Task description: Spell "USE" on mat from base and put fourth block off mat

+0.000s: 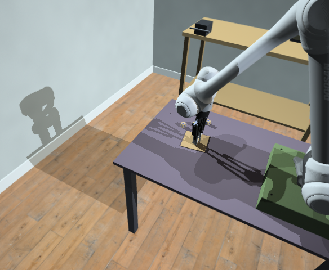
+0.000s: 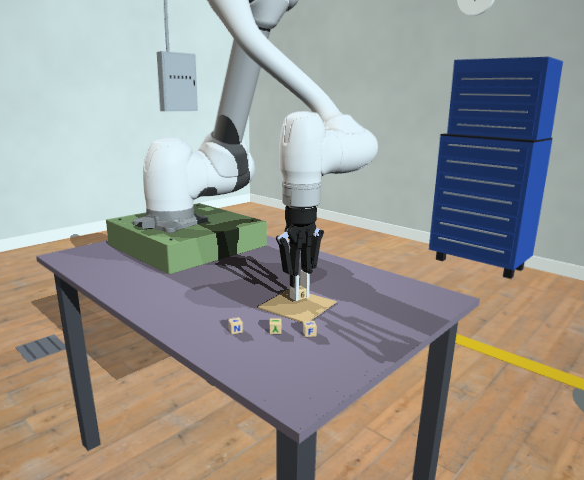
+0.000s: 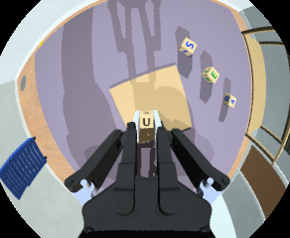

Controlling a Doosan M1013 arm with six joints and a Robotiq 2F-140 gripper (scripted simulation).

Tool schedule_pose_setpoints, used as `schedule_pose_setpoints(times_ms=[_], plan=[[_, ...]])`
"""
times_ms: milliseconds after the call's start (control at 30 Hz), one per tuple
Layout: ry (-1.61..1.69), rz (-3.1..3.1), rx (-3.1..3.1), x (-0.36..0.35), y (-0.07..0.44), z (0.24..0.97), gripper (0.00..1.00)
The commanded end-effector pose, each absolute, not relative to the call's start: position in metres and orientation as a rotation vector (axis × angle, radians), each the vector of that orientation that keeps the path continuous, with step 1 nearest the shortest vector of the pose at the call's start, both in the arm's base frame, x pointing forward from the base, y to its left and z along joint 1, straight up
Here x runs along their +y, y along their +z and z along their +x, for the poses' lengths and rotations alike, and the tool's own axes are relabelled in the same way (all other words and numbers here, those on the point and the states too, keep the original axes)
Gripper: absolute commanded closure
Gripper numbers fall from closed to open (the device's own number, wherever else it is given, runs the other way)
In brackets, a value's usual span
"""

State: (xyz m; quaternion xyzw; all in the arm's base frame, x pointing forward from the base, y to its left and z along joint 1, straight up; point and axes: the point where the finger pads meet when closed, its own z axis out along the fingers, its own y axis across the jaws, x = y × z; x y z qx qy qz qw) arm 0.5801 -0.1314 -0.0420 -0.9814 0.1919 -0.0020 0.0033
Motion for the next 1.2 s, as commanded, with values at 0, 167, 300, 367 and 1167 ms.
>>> schedule_pose_setpoints(times_ms=[0,167,300,367,1167], plan=[[-0.006,-3.076,0.601,-0.131,-0.030,0.580,0.87],[-0.006,-3.076,0.601,-0.132,0.006,0.580,0.87],[-0.006,-3.076,0.601,-0.132,0.034,0.580,0.87],[-0.006,-3.076,0.601,-0.132,0.043,0.580,0.87],[-0.007,-3.110,0.395,-0.112,0.051,0.597,0.87]])
